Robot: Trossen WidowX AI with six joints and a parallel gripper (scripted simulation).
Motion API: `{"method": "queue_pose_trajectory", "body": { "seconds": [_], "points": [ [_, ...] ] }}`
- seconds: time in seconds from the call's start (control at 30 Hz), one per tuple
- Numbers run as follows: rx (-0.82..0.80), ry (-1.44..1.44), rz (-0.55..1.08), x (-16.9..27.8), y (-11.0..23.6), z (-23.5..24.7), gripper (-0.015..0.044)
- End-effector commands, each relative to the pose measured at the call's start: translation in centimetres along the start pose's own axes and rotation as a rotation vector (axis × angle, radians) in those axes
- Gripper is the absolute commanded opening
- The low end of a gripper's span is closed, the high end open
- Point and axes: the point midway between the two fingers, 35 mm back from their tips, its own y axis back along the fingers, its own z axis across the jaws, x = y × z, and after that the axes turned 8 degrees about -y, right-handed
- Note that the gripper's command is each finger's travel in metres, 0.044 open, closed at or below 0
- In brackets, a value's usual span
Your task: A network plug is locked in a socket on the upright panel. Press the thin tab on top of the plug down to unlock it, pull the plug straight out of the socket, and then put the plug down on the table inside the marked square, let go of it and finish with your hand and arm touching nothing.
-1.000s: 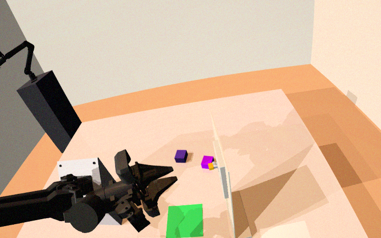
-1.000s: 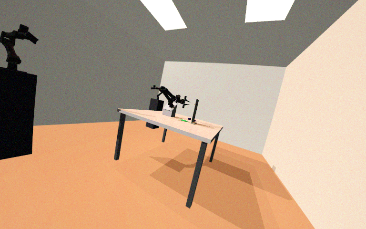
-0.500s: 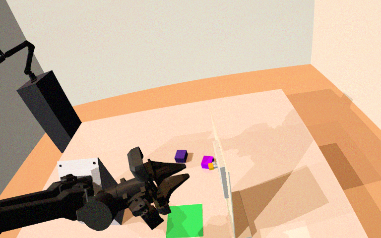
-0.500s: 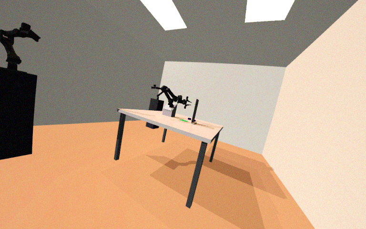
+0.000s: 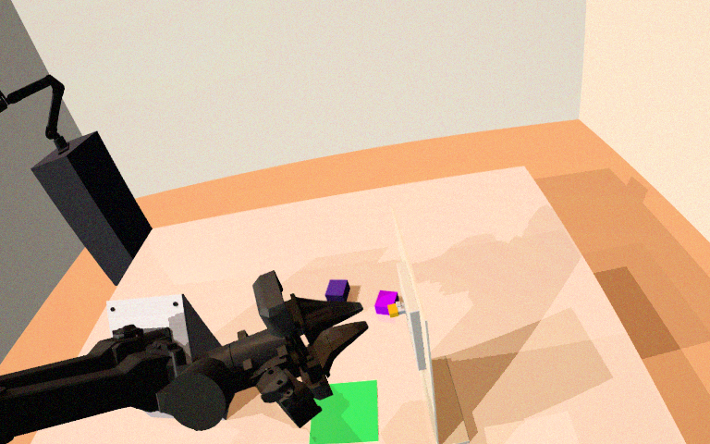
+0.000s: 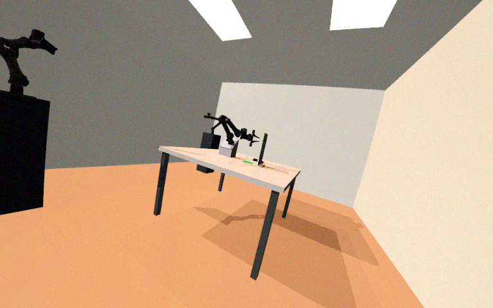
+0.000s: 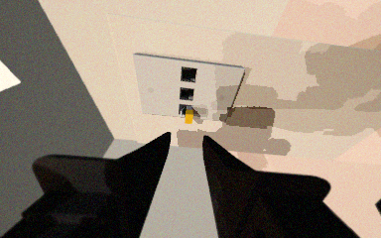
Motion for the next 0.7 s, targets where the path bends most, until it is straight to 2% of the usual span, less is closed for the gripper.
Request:
{"method": "queue_pose_trajectory", "body": {
  "seconds": [0.0, 0.67],
  "points": [
    [-0.005, -0.002, -0.009, -0.4, -0.6, 0.3, 0.0156],
    [-0.006, -0.001, -0.009, -1.0, -3.0, 0.3, 0.0156]
  ]
}}
